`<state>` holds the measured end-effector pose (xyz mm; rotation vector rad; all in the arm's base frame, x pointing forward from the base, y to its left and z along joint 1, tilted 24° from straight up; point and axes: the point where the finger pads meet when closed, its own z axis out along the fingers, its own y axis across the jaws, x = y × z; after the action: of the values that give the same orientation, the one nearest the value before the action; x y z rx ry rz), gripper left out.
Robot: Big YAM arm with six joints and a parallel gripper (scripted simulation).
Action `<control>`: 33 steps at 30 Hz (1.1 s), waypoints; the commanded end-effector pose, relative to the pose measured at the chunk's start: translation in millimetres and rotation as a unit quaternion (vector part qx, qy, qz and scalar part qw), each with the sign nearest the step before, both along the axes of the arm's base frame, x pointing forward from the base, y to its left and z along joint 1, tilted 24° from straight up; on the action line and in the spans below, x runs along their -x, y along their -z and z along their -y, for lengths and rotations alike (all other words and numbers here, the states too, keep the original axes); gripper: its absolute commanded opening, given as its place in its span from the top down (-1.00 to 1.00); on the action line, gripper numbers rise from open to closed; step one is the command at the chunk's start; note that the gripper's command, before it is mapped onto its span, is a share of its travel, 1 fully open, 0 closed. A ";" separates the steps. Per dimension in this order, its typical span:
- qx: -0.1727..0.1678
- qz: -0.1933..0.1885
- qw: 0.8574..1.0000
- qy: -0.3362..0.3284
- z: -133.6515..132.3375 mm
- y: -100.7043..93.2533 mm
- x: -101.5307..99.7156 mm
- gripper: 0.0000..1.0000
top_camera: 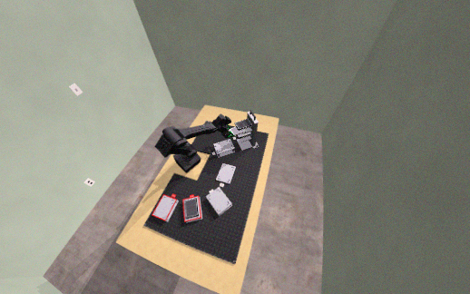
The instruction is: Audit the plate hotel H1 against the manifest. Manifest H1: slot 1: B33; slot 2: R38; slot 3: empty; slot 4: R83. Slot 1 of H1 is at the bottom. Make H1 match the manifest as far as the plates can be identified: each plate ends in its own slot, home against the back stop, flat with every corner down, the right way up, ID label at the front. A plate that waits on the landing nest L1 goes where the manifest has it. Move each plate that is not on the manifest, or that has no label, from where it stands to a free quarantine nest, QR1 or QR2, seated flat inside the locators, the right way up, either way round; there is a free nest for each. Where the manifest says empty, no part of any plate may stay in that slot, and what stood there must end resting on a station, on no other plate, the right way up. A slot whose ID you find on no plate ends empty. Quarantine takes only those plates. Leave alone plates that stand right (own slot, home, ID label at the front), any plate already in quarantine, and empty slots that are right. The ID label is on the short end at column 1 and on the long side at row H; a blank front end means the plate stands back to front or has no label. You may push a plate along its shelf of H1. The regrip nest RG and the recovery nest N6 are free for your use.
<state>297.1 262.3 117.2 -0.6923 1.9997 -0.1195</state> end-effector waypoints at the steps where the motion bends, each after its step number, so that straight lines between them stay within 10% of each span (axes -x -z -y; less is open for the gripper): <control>1: -0.006 0.001 1.000 -0.005 -2.2 -4.5 7.4 -0.72; 33: -0.006 0.000 1.000 0.003 20.7 2.4 34.7 -0.72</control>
<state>262.2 242.5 108.9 -0.7004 2.0018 -0.1202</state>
